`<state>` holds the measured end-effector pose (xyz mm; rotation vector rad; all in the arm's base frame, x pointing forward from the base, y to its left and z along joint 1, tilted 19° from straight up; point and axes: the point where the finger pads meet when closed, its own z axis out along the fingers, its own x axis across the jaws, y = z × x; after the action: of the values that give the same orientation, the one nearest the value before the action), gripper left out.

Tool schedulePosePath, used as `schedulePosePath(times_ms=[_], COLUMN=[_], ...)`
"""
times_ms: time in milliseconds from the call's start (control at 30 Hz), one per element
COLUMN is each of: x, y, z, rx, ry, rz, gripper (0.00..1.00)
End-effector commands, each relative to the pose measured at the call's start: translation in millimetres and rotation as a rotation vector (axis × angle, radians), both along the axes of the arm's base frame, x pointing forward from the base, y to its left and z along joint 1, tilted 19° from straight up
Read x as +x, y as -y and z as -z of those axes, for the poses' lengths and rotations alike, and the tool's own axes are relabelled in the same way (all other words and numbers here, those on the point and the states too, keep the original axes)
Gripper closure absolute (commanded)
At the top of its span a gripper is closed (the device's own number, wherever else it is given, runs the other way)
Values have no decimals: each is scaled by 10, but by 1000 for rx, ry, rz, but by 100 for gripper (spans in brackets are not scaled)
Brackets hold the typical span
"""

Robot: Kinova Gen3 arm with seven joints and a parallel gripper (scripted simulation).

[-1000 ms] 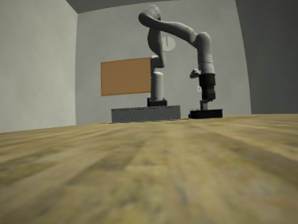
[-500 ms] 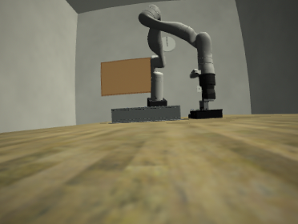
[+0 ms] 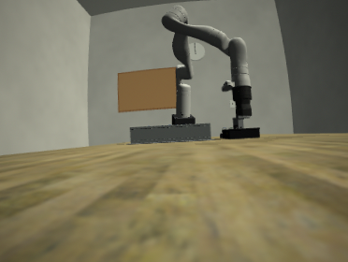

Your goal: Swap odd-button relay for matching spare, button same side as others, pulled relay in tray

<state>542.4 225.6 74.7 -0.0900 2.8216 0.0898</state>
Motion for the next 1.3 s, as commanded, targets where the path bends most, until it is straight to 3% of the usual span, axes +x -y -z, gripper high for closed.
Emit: schedulePosePath(times_ms=[0, 1267], x=[4, -9], y=[-3, 0], z=[-11, -49], rx=[0, 1], ry=[2, 2], rz=[0, 0], gripper=[0, 0])
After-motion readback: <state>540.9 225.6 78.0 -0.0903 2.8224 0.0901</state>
